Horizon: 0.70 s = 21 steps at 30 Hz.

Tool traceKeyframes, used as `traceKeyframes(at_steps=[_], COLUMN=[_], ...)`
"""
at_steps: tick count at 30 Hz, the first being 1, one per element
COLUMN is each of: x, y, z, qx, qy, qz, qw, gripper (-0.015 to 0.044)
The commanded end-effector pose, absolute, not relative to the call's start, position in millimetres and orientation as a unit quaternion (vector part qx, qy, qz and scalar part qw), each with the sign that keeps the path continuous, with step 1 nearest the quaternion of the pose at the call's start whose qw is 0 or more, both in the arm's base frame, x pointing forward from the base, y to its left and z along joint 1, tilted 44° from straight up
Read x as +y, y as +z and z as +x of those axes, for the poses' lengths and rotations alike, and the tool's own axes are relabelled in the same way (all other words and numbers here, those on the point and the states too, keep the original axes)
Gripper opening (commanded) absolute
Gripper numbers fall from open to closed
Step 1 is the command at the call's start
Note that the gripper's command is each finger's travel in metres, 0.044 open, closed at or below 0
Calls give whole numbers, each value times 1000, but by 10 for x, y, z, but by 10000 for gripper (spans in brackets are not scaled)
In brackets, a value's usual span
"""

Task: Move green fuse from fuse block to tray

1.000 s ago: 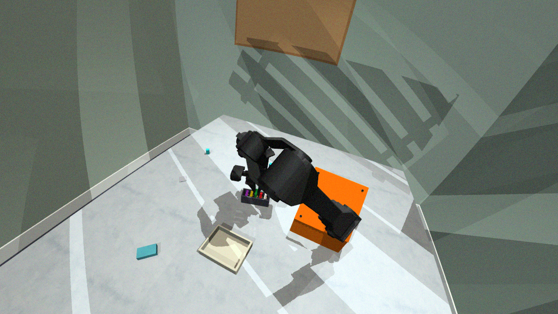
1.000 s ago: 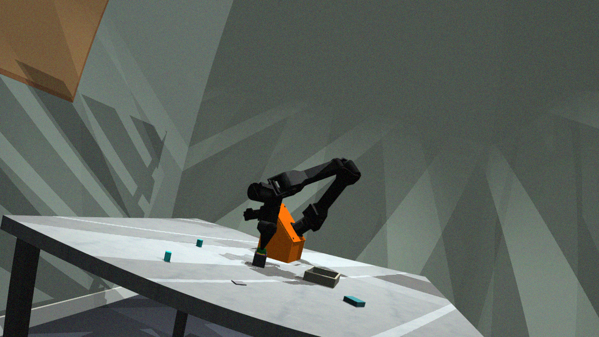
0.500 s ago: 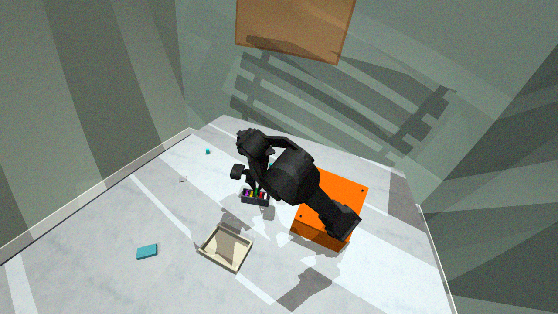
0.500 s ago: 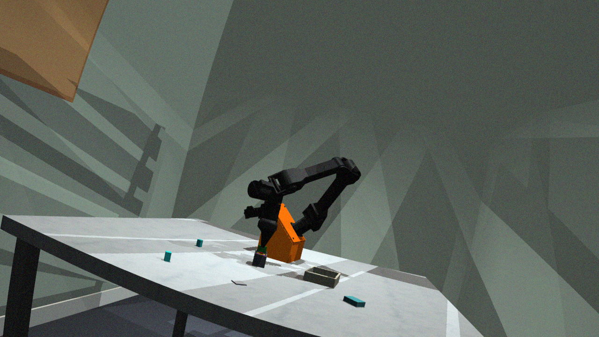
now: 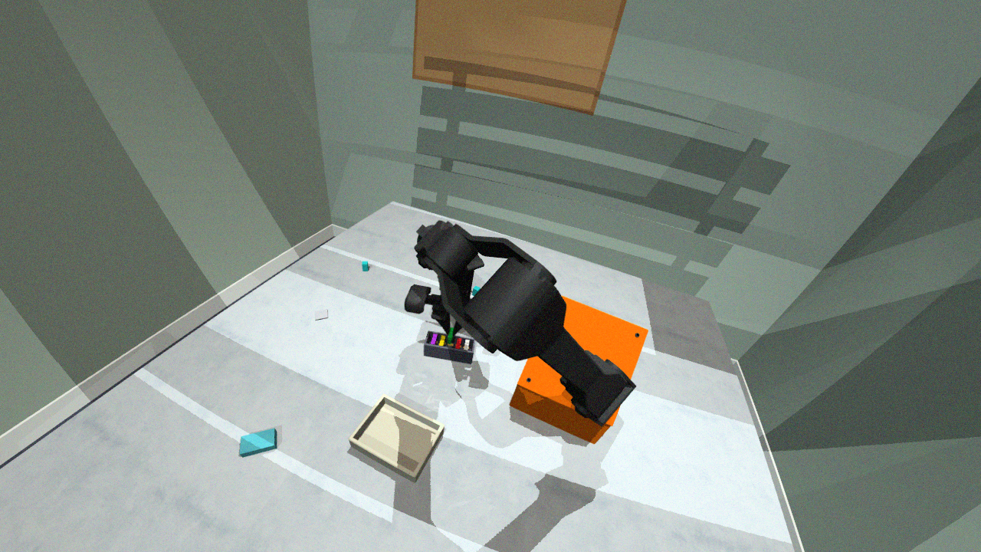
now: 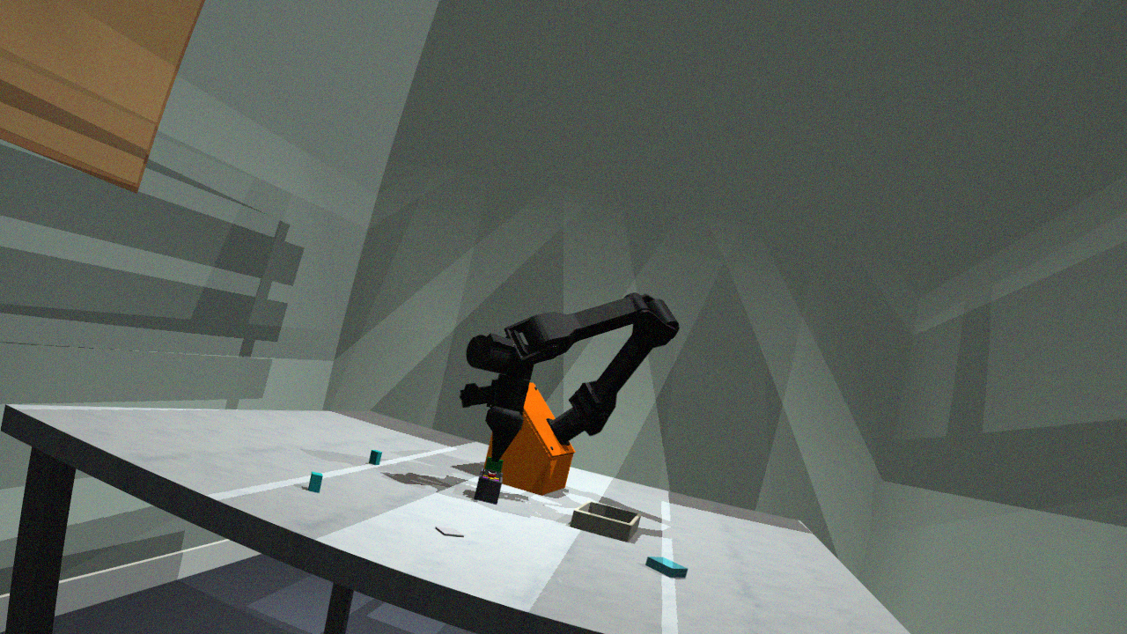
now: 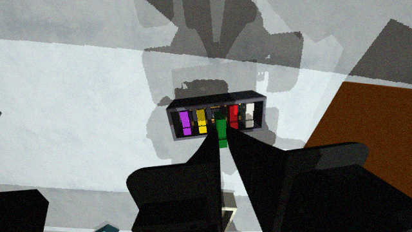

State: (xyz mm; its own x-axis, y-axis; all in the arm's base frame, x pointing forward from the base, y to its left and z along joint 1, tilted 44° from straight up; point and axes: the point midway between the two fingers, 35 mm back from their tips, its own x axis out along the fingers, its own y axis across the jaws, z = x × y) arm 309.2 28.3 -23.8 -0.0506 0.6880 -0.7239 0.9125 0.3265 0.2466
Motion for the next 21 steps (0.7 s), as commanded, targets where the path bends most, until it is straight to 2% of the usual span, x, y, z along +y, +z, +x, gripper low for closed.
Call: traceKeyframes(at_steps=[1,21], x=[264,102], y=[-220,-49], z=[3093,3104], qx=[711,711], qy=[-141,-141], qz=[561,561], qw=[400,400], gripper=[0,0])
